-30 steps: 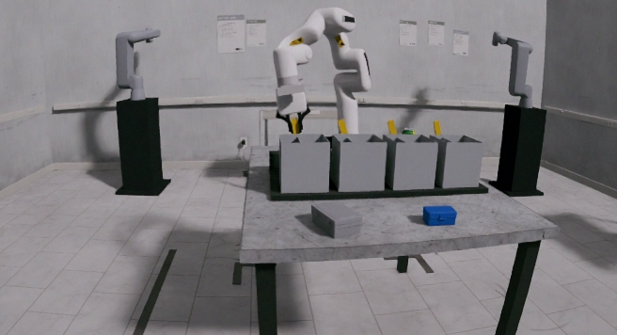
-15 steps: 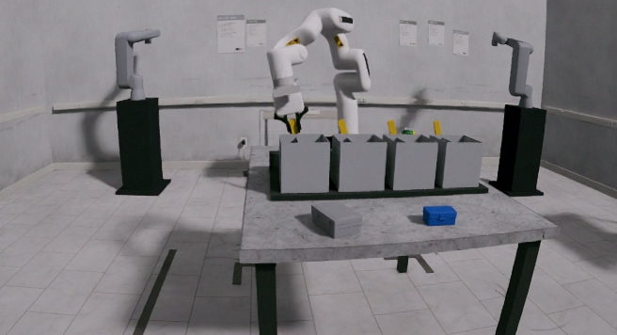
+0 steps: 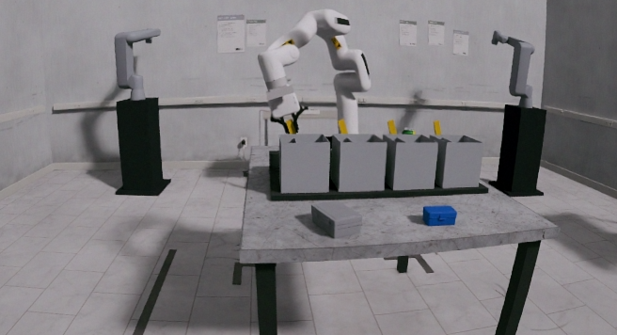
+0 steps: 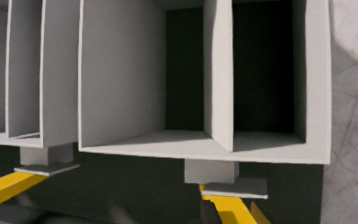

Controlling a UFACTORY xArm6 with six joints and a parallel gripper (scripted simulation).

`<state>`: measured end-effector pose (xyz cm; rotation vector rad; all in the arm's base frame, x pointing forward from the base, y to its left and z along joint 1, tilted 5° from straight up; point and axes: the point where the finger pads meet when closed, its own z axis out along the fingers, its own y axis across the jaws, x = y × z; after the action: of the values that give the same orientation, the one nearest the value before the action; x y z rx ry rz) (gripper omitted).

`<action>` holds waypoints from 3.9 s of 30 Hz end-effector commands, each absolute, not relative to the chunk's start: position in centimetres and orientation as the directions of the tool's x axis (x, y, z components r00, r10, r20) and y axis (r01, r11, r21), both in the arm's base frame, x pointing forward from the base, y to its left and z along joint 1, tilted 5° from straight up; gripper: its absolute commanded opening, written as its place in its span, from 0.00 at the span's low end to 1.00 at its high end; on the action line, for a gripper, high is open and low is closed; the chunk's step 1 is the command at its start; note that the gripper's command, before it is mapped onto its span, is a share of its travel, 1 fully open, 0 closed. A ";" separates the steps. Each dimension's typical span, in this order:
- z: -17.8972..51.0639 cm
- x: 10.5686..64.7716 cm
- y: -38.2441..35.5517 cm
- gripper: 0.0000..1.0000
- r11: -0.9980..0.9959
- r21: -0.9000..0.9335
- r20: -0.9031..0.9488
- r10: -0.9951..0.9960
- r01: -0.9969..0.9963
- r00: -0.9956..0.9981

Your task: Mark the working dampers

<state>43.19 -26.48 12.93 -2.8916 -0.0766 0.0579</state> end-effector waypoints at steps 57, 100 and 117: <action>11.8 43.4 -29.6 0.19 -0.834 -0.550 -0.030 0.057 0.031 0.998; 11.7 43.4 -29.7 0.35 -0.831 -0.556 -0.030 0.058 0.031 0.998; 12.0 43.5 -29.9 0.39 -0.831 -0.556 -0.030 0.058 0.031 0.998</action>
<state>43.35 -29.61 11.59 -2.5477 -0.0602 0.0660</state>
